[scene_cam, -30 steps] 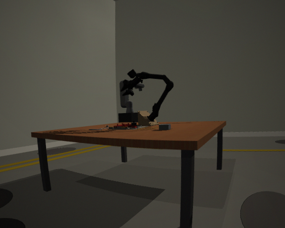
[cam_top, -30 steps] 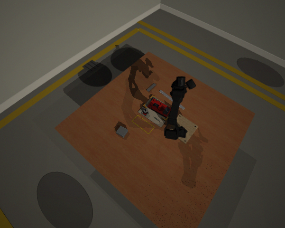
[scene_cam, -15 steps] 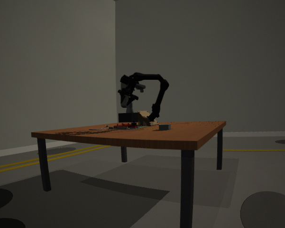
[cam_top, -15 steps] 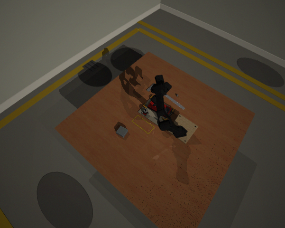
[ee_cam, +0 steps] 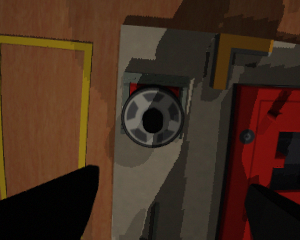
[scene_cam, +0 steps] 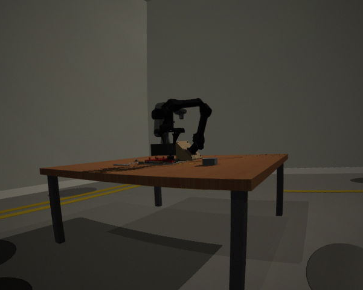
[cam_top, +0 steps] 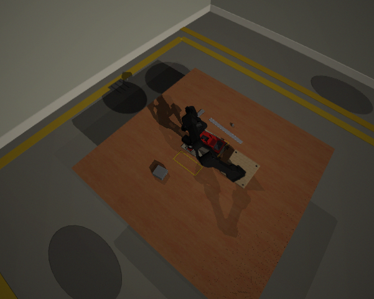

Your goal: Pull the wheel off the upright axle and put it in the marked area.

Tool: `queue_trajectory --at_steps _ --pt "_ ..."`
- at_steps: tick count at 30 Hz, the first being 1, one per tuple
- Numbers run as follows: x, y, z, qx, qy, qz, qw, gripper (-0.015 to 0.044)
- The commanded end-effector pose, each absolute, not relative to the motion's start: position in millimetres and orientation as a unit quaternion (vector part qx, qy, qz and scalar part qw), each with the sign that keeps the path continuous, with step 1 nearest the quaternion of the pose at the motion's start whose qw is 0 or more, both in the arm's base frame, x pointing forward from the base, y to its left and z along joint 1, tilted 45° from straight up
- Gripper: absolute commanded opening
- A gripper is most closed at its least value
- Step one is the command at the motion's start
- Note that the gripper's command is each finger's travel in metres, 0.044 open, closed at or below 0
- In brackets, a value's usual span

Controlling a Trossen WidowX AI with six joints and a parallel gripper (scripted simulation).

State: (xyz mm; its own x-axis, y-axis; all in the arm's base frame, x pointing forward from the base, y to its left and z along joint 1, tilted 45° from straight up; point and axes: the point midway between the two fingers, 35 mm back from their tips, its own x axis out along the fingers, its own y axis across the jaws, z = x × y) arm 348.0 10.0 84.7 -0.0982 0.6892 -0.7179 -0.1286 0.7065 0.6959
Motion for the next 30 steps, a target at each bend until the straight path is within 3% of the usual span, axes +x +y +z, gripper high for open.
queue_trajectory --at_steps 1,29,30 --pt "353.6 15.9 88.5 0.216 0.668 0.323 0.634 0.0300" --pt "348.6 71.6 39.0 0.216 0.668 0.324 0.634 0.0300" --pt "349.2 69.1 41.3 0.214 0.669 0.325 0.634 0.0274"
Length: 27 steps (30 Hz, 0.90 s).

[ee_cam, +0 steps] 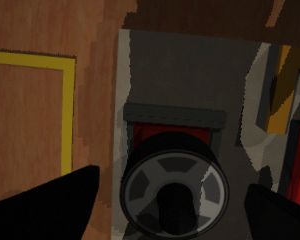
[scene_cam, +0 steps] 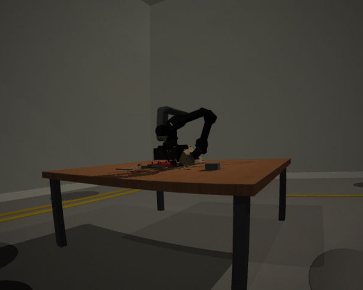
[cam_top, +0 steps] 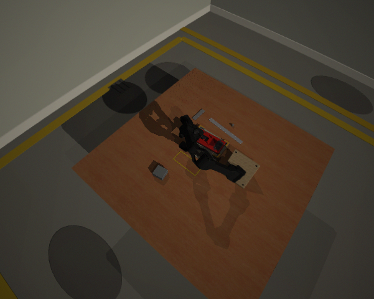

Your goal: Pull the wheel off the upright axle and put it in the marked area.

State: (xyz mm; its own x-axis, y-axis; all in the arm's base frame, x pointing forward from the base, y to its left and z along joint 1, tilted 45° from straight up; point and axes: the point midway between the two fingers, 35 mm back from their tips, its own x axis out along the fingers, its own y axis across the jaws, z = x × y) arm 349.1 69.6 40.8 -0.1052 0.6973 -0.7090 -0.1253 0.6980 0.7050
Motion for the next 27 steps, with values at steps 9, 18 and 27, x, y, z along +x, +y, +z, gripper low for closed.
queue_trajectory --at_steps 9,18,27 --pt "349.2 69.1 41.3 0.214 0.669 0.325 0.634 0.0155" --pt "349.5 68.0 42.3 0.214 0.669 0.324 0.634 0.0000" --pt "349.9 65.9 44.3 0.214 0.669 0.324 0.634 0.0000"
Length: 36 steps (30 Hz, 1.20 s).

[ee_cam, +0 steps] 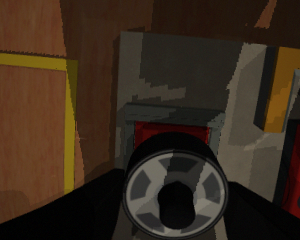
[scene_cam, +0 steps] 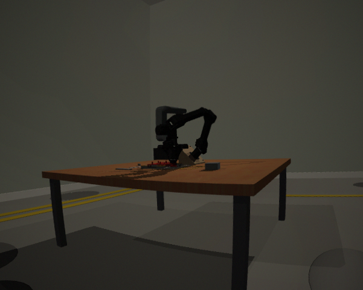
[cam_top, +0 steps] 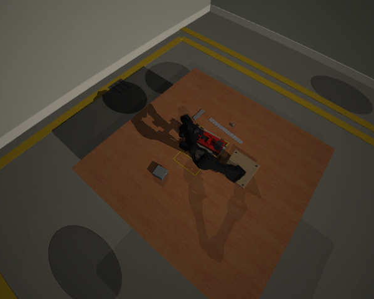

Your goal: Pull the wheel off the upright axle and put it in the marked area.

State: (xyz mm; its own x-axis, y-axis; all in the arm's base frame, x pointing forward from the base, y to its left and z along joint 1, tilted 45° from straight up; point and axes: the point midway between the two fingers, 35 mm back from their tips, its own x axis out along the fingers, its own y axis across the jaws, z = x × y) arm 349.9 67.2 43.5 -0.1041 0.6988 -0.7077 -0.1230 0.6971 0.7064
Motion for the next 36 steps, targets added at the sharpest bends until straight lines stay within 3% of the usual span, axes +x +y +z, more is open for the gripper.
queue_trajectory --at_steps 1,36 --pt "350.0 65.7 44.5 0.214 0.669 0.324 0.634 0.0000" --pt "351.5 57.6 52.5 0.215 0.669 0.324 0.634 0.0000"
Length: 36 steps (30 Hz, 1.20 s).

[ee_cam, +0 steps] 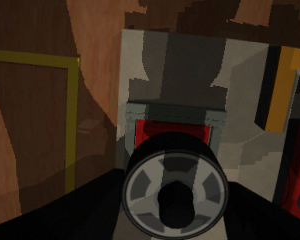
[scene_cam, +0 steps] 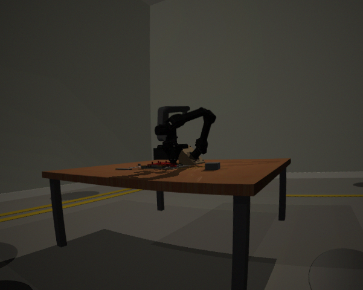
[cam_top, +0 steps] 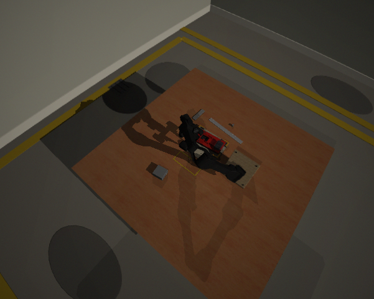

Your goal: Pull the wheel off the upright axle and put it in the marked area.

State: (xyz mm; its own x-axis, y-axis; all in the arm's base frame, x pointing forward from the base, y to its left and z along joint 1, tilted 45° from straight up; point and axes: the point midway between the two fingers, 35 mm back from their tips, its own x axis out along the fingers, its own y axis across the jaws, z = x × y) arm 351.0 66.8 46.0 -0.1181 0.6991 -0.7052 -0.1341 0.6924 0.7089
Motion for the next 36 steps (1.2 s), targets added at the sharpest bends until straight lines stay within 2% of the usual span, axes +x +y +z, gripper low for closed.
queue_trajectory --at_steps 1,36 --pt "351.6 57.4 52.7 0.215 0.669 0.324 0.634 0.0000" --pt "352.7 49.3 60.8 0.215 0.668 0.324 0.634 0.0000"
